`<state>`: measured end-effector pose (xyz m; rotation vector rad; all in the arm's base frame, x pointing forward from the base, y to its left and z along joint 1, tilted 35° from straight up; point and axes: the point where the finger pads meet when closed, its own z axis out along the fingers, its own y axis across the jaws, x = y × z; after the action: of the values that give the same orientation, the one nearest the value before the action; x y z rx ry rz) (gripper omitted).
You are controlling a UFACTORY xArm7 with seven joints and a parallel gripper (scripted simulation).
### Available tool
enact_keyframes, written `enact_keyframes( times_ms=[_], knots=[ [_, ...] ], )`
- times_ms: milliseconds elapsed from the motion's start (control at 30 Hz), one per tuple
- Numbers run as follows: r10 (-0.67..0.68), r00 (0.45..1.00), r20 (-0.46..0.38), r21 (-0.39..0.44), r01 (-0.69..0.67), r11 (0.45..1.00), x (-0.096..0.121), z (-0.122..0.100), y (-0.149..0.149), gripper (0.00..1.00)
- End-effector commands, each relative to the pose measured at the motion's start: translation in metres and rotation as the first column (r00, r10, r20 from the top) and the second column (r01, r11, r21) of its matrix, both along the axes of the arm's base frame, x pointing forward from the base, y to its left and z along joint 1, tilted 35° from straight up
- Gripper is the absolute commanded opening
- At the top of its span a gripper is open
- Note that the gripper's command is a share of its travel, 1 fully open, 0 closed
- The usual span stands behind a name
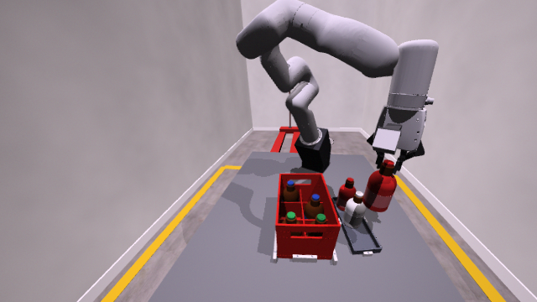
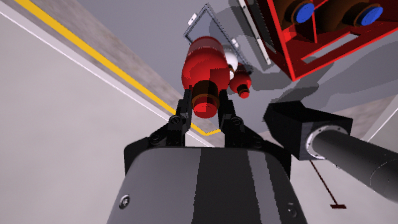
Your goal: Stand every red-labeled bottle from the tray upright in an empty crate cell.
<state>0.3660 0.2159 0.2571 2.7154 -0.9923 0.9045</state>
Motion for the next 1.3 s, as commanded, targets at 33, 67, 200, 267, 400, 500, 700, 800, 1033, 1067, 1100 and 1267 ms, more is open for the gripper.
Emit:
enact_keyframes(
  times_ms=[33,67,200,267,400,500,700,800,1033,1067,1100,1267],
  knots=[
    [0.003,1.0,0.003,0.003,-0.003,1.0,0.0,0.0018,0.0018,0.0],
    [0.003,1.0,0.003,0.003,-0.003,1.0,0.0,0.0018,0.0018,0.0],
    [0.003,1.0,0.003,0.003,-0.003,1.0,0.0,0.0018,0.0018,0.0],
    [0.003,1.0,0.003,0.003,-0.003,1.0,0.0,0.0018,0.0018,0.0],
    [0.003,1.0,0.003,0.003,-0.003,1.0,0.0,0.0018,0.0017,0.0],
    [0.003,1.0,0.003,0.003,-0.003,1.0,-0.0001,0.0018,0.0017,0.0],
    [0.003,1.0,0.003,0.003,-0.003,1.0,-0.0002,0.0019,0.0011,0.0],
    [0.003,1.0,0.003,0.003,-0.003,1.0,-0.0003,0.002,0.0006,0.0],
    [0.003,1.0,0.003,0.003,-0.003,1.0,-0.0007,0.0023,-0.0007,0.0],
    [0.003,1.0,0.003,0.003,-0.003,1.0,-0.0008,0.0023,-0.001,0.0],
    [0.003,1.0,0.003,0.003,-0.003,1.0,-0.0009,0.0024,-0.0014,0.0],
    [0.003,1.0,0.003,0.003,-0.003,1.0,-0.0016,0.0028,-0.0037,0.0]
  ],
)
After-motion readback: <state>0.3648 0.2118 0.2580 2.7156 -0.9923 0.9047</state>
